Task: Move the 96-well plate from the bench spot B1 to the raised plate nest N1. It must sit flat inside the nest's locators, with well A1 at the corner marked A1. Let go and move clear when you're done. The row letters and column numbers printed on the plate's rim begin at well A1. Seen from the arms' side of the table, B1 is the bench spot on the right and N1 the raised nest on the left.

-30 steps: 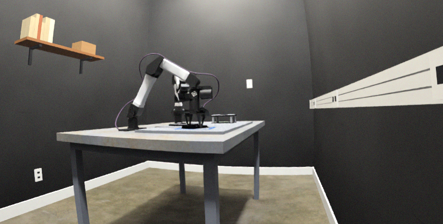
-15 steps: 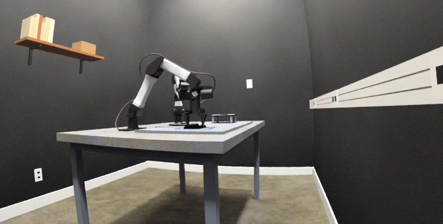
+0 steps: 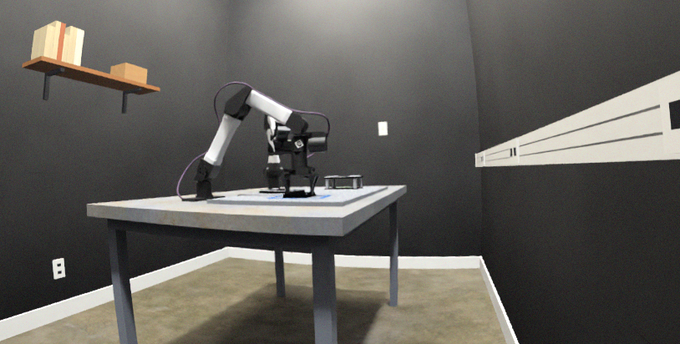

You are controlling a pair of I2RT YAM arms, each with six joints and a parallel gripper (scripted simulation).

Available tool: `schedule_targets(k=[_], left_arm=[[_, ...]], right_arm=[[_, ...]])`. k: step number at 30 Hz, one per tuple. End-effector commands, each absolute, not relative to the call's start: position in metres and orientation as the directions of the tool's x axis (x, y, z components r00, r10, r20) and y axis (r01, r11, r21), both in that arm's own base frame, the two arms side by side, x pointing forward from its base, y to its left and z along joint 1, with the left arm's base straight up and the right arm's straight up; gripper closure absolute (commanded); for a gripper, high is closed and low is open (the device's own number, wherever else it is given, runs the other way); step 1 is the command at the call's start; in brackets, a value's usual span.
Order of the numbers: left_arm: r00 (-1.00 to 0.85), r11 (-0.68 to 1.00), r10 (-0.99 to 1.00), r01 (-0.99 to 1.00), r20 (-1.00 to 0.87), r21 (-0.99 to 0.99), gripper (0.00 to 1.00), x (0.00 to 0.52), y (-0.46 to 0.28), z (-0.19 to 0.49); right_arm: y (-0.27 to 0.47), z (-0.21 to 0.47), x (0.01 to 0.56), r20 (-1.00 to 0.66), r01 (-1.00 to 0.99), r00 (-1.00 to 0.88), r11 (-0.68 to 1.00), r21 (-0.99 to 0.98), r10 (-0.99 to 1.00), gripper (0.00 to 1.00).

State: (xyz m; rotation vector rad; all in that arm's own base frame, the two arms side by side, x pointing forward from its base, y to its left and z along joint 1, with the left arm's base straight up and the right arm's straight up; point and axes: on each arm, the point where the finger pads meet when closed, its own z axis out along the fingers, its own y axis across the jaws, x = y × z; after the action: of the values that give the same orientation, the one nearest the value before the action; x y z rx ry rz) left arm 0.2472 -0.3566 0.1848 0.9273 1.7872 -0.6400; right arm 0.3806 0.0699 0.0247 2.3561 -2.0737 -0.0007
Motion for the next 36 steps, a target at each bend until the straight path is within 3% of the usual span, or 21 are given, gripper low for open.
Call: schedule_targets(k=[1,16,21,23,30,36], left_arm=[[-0.216,0.572,0.291,0.82,-0.932,-0.011,0.0,0.25,-0.356,0.19],[-0.229,0.568,0.317,0.823,-0.92,-0.009,0.0,0.248,-0.353,0.183],[-0.241,0.567,0.34,0.824,-0.909,-0.006,0.0,0.243,-0.345,0.198],[-0.241,0.567,0.34,0.824,-0.909,-0.006,0.0,0.243,-0.345,0.198],[-0.25,0.563,0.365,0.826,-0.897,-0.001,0.0,0.223,-0.317,0.243],[-0.224,0.562,0.332,0.827,-0.916,0.002,0.0,0.207,-0.295,0.286]], right_arm=[[0.067,0.022,0.382,0.005,-0.992,0.128,-0.128,0.016,-0.992,0.0],[0.069,0.112,0.38,0.002,-0.994,0.096,-0.096,-0.057,-0.995,0.0],[0.07,0.113,0.387,-0.004,-0.994,-0.089,0.089,-0.07,-0.996,0.0],[0.07,0.113,0.387,-0.004,-0.994,-0.089,0.089,-0.07,-0.996,0.0],[0.07,0.099,0.384,-0.007,-0.885,-0.463,0.463,-0.046,-0.886,0.0],[0.07,0.091,0.381,-0.002,-0.726,-0.688,0.687,-0.035,-0.726,0.0]])
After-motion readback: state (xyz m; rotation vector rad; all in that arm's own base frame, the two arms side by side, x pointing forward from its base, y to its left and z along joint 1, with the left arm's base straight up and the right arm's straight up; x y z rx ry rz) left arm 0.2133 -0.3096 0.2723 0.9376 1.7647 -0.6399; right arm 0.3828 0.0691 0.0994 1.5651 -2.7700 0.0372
